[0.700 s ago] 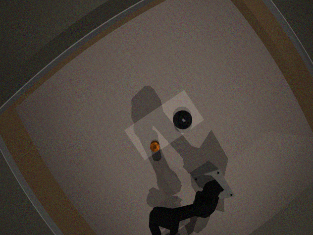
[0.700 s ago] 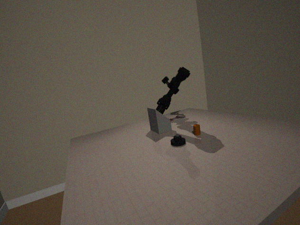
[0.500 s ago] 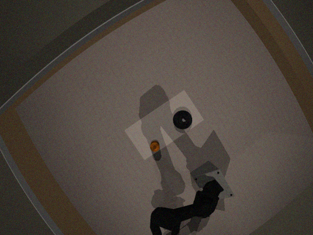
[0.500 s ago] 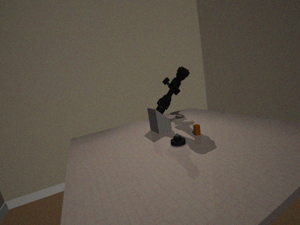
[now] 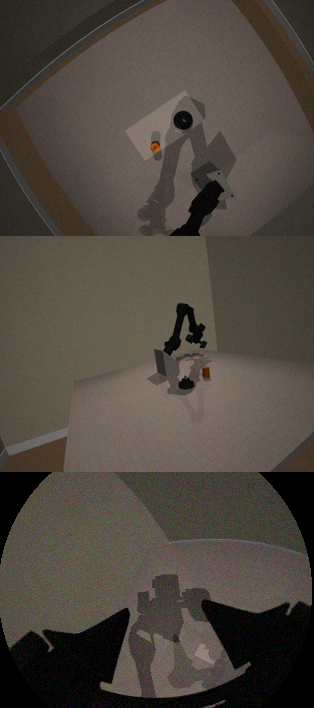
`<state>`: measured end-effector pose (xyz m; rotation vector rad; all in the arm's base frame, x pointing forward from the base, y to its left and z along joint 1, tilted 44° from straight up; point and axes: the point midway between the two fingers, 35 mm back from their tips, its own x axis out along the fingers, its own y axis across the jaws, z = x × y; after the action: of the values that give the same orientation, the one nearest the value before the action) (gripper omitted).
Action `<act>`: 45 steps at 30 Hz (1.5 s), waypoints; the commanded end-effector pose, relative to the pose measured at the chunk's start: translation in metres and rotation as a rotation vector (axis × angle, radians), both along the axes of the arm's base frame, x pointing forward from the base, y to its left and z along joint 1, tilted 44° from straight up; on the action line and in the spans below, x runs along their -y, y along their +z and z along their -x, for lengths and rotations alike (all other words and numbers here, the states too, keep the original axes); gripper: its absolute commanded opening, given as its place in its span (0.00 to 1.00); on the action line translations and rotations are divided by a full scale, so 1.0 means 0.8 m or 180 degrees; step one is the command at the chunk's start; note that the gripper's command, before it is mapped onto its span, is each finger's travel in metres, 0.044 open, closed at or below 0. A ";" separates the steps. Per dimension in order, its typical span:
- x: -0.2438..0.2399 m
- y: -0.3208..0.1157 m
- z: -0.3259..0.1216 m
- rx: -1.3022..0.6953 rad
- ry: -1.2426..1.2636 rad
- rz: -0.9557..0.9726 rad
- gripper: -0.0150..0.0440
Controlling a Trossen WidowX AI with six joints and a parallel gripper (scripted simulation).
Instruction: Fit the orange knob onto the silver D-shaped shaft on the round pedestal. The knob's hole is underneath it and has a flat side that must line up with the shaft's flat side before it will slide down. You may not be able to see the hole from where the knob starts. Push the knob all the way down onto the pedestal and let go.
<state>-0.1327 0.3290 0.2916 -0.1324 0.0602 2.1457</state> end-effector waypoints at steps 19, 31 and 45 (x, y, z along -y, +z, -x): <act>0.012 -0.094 -0.365 0.0734 -0.1768 0.1258 1.00; 0.163 -0.169 -0.500 0.0318 -0.2540 0.2203 1.00; 0.375 -0.226 -0.526 -0.1077 -0.3055 0.2511 1.00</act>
<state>0.2921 0.0529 0.1164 -0.2273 0.9411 1.0871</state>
